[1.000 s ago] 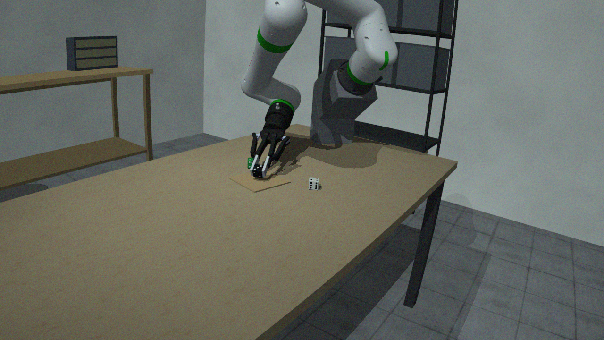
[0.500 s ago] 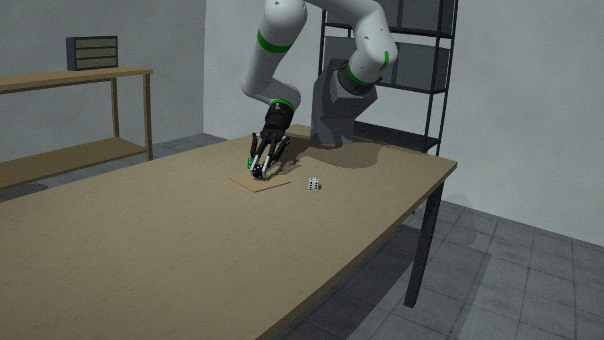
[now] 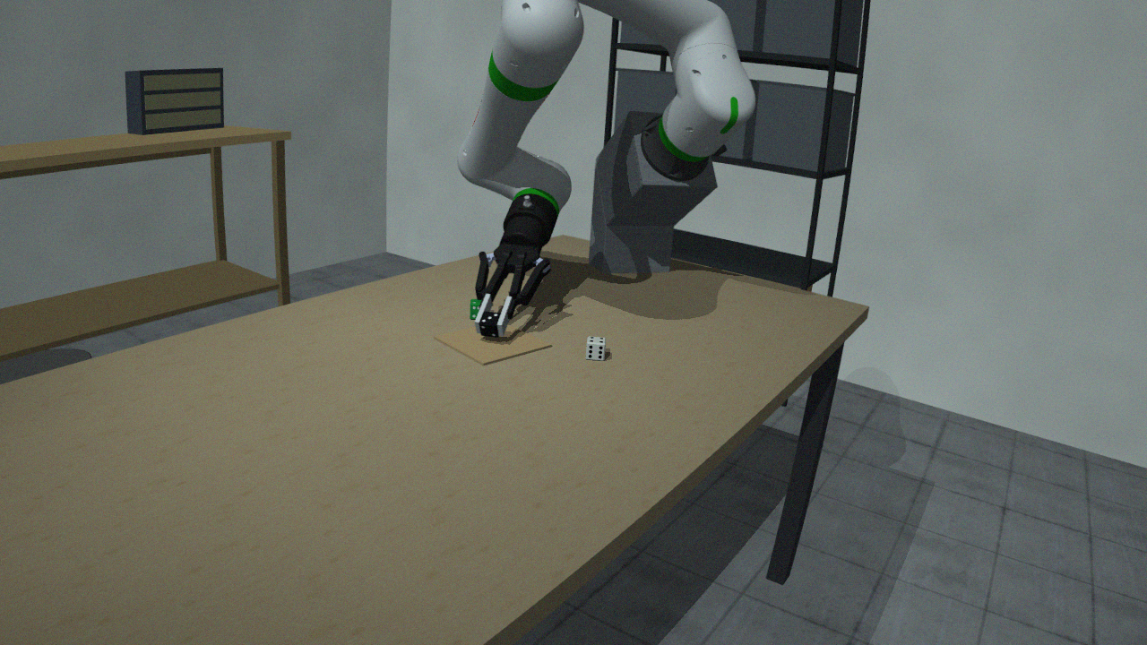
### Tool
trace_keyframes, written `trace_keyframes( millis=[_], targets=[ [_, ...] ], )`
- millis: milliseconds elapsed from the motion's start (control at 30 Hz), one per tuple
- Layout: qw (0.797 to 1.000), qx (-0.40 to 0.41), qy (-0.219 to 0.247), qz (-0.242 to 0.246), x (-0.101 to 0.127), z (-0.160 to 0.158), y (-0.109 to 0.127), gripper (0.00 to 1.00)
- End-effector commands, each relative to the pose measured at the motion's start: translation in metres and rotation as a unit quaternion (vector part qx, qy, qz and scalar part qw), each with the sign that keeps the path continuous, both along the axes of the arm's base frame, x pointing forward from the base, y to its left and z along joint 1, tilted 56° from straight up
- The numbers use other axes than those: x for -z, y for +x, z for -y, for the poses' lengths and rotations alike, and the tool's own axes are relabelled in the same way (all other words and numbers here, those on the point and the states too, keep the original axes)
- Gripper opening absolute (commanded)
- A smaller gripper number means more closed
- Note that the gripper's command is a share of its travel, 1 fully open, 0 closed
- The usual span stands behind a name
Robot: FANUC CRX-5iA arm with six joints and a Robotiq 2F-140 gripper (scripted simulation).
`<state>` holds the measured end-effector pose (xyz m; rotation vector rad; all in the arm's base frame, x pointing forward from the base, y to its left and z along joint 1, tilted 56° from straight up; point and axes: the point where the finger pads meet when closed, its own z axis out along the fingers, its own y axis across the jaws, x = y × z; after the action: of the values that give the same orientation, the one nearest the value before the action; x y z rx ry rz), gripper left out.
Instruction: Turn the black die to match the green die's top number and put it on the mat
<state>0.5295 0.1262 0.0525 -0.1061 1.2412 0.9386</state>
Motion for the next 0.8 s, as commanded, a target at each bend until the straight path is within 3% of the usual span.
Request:
trace_keyframes(
  millis=[0, 767],
  targets=[
    [1.0, 0.0, 0.0, 0.0, 0.0001, 0.0001, 0.0, 0.16],
    [1.0, 0.0, 0.0, 0.0, 0.0053, -0.0067, 0.0034, 0.16]
  ],
)
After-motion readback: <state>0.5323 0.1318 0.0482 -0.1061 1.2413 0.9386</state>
